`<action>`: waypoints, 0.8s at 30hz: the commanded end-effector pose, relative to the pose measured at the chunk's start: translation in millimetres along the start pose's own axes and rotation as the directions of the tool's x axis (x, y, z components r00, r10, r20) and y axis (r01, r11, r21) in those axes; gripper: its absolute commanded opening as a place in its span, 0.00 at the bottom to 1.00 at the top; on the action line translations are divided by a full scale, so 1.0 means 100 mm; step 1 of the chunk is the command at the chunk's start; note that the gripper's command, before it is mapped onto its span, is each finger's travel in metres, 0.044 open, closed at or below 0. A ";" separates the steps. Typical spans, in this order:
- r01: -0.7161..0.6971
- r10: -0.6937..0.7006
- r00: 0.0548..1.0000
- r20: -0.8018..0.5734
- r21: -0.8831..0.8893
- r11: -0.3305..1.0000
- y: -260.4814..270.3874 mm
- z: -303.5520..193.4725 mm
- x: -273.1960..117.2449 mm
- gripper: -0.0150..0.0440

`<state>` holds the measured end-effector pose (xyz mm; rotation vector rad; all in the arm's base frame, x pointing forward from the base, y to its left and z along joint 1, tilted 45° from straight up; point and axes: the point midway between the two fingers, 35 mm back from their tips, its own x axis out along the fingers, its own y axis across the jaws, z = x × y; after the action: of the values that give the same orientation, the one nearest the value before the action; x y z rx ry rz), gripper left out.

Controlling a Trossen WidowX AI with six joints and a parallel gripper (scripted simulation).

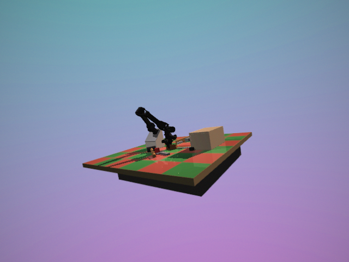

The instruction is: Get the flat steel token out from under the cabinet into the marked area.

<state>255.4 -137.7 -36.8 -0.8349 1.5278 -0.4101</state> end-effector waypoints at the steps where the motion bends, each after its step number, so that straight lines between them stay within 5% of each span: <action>1: -0.006 0.006 1.000 -0.006 -0.008 1.000 0.01 -0.09 0.01 0.25; 24: -0.002 0.002 1.000 -0.003 -0.051 0.999 -0.13 -0.14 -0.01 0.25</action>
<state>242.7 -146.3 -29.3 -0.8584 1.5472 -0.3846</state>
